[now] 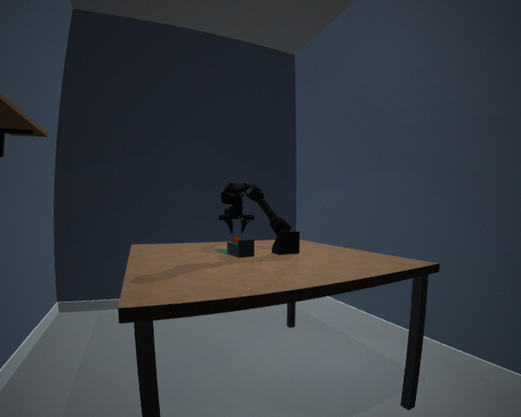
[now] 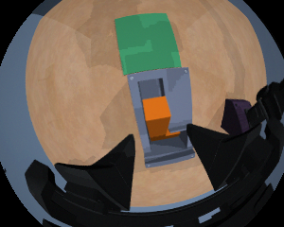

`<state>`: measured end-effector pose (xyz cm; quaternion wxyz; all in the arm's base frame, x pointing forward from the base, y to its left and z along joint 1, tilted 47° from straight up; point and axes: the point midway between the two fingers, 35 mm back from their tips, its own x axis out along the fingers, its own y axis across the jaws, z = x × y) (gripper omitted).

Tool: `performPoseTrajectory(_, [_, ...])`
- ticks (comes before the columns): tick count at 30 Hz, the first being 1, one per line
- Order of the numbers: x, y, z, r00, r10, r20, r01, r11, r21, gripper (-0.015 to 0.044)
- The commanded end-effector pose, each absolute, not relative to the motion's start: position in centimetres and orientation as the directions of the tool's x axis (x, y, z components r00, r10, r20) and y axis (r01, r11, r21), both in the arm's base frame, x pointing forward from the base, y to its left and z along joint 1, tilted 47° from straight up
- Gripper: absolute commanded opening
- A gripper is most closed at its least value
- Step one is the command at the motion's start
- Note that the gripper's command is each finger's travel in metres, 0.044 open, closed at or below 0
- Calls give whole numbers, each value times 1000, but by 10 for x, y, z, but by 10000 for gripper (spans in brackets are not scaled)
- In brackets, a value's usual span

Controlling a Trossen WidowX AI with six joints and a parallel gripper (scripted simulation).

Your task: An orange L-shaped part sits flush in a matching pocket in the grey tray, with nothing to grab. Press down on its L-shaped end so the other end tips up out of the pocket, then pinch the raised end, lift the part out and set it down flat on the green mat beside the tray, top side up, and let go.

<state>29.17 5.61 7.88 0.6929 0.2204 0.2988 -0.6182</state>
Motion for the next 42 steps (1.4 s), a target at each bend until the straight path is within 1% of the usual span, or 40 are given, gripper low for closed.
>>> performPoseTrajectory(1, [292,51,75,58,-728,-683,987,143,-69,280])
performPoseTrajectory(31, [294,19,46,58,-730,-681,987,143,-69,280])
performPoseTrajectory(36, [295,23,48,61,-725,-686,988,141,-61,149])
performPoseTrajectory(42, [295,23,48,61,-725,-686,988,141,-61,109])
